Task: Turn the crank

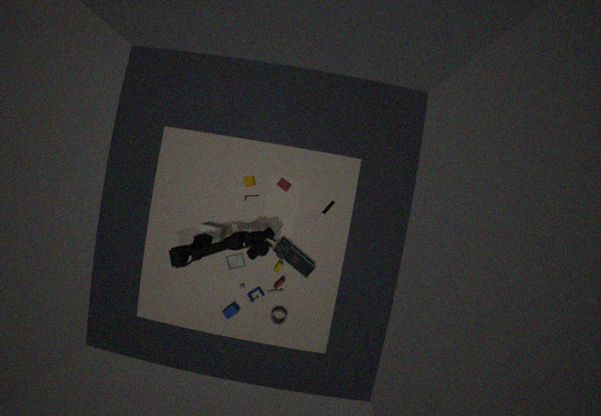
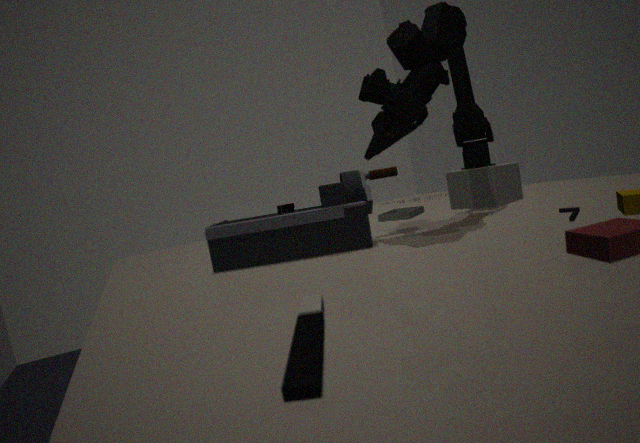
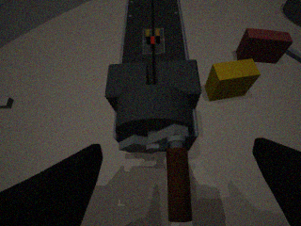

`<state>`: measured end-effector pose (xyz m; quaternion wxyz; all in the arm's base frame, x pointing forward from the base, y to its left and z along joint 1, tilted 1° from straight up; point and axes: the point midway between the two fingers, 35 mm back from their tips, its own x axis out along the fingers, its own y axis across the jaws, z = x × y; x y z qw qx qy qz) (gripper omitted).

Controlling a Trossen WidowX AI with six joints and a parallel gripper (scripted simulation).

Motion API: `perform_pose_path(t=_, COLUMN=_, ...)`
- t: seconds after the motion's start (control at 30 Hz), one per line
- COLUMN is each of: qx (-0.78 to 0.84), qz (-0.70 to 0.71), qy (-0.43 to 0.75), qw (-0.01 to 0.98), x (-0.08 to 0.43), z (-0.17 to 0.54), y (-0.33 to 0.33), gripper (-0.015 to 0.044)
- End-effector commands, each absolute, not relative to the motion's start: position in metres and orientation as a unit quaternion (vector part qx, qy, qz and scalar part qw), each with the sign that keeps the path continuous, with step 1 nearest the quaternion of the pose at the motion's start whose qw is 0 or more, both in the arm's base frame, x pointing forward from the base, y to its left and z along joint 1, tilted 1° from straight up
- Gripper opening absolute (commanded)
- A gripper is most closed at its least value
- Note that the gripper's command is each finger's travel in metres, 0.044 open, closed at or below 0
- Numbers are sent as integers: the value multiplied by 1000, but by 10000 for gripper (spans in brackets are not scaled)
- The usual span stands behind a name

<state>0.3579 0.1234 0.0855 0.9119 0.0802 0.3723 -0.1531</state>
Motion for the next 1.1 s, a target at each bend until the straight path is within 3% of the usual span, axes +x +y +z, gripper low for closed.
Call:
perform_pose_path(t=0.0, qx=81, qz=-157, qy=372, qw=911, x=357, z=77, y=122, gripper=440)
perform_pose_path(t=1.07, qx=79, qz=-155, qy=373, qw=911, x=357, z=29, y=123, gripper=440)
